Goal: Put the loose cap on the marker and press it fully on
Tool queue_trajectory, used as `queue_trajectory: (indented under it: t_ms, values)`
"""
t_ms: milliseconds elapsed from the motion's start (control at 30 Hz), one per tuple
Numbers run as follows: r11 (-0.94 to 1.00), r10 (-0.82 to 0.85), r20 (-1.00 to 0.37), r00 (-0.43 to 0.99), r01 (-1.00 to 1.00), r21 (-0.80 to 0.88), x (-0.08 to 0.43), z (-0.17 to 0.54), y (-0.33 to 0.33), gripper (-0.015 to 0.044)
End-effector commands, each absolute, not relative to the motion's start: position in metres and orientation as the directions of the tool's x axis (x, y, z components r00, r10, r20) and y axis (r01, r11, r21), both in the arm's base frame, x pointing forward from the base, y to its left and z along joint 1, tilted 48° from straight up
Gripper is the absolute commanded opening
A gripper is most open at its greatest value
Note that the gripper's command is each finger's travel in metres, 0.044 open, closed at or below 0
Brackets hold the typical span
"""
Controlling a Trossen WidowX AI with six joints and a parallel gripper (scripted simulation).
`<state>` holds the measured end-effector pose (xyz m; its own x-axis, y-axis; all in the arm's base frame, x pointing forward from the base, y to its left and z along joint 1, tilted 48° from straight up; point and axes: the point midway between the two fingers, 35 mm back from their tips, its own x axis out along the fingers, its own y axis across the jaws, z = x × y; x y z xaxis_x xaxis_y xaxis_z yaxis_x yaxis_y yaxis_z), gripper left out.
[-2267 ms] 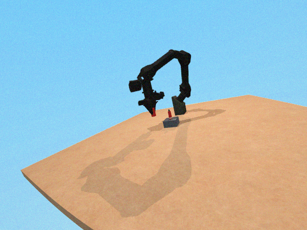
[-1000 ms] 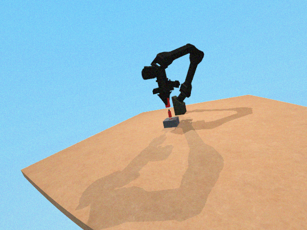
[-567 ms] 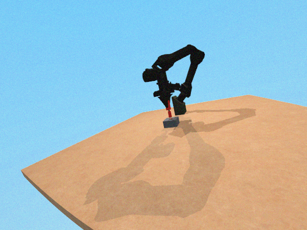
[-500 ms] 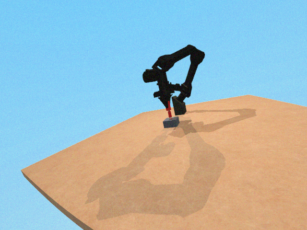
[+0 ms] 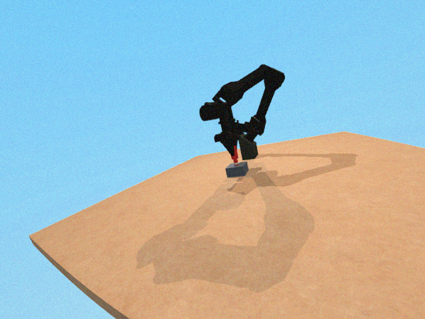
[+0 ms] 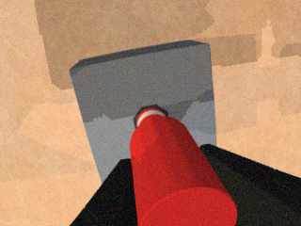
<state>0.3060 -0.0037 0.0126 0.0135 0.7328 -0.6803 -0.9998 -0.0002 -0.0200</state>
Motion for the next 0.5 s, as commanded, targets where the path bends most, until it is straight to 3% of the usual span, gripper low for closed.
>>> queue_trajectory:
  t_ms: [0, 433, 467]
  values:
    - [0.006, 0.735, -0.678, 0.016, -1.000, -0.017, 0.3059, 0.0080, 0.0009, 0.0000]
    - [0.006, 0.735, -0.677, 0.016, -1.000, -0.017, 0.3056, 0.0045, 0.0053, 0.0000]
    - [0.000, 0.733, -0.680, 0.014, -1.000, -0.019, 0.3052, 0.0049, 0.0048, 0.0026]
